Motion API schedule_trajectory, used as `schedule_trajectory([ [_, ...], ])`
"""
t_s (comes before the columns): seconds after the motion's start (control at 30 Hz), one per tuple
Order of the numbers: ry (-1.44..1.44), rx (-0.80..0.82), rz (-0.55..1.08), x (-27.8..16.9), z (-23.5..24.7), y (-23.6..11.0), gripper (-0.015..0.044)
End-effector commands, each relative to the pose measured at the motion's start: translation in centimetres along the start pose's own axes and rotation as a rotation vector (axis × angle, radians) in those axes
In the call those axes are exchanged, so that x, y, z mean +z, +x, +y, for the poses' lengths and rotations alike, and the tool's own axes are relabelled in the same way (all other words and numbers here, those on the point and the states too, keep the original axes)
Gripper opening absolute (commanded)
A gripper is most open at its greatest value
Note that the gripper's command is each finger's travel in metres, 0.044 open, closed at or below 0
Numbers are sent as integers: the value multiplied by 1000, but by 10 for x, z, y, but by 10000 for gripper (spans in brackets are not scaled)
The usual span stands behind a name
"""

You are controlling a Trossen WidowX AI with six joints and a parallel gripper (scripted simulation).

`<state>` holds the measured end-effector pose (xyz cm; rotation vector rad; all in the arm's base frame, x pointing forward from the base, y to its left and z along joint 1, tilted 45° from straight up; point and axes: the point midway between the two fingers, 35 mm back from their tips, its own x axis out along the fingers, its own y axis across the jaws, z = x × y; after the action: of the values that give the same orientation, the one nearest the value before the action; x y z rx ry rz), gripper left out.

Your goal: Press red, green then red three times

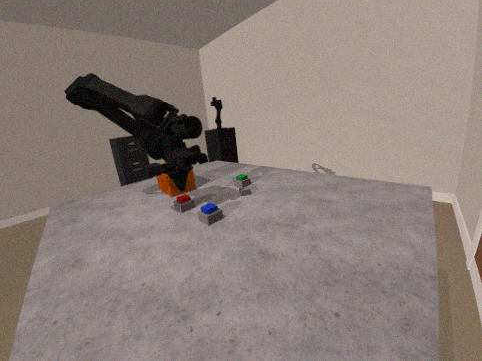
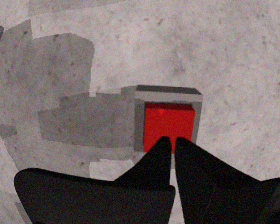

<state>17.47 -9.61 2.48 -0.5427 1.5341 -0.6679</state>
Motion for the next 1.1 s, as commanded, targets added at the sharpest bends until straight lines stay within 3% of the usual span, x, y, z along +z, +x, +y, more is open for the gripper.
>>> schedule_trajectory([
  [0.0,-9,-4,6,-2,0,7,20],
  [0.47,-9,-6,6,-3,0,27,20],
  [1.07,-9,-6,6,-3,-1,28,20],
])
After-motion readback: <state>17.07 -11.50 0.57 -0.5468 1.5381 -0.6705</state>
